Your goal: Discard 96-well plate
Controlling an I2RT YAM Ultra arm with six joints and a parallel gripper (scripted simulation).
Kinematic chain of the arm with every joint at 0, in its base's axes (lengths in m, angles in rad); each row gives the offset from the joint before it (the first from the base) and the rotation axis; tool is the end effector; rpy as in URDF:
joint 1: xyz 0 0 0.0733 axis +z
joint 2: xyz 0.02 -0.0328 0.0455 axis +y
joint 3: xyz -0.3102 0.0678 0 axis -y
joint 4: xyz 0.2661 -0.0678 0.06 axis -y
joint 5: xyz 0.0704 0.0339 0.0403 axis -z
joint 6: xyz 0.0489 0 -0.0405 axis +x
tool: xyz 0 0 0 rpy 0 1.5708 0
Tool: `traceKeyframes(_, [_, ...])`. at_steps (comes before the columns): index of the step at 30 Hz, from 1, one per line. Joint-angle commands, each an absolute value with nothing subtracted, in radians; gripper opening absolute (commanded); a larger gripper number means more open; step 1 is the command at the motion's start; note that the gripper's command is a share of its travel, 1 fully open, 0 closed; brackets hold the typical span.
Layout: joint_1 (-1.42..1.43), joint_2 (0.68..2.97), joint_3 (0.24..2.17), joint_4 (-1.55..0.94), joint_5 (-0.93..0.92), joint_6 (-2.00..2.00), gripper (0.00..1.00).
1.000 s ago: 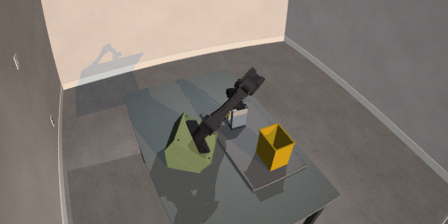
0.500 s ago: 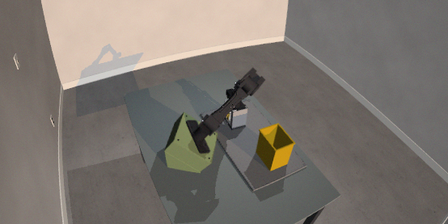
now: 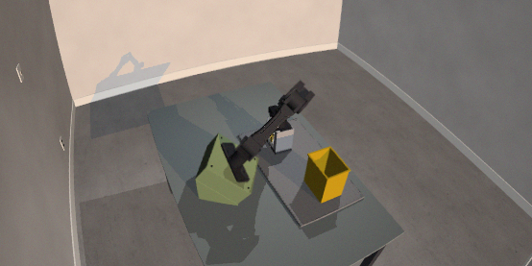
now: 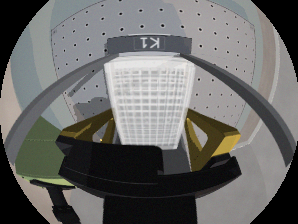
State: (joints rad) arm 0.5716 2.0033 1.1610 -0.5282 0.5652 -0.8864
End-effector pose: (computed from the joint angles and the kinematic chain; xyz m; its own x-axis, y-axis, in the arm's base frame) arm 0.3449 0.1920 0.1323 -0.2366 -0.9301 0.2809 -0.8708 0.0747 -0.4860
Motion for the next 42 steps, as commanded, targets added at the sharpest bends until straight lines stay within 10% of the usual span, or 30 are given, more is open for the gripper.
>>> traceKeyframes(1, [0.576,1.998,1.163,-0.527,0.565,-0.887,0.00])
traceKeyframes(42, [0.620,1.942,1.190,-0.638,0.573,-0.836,0.00])
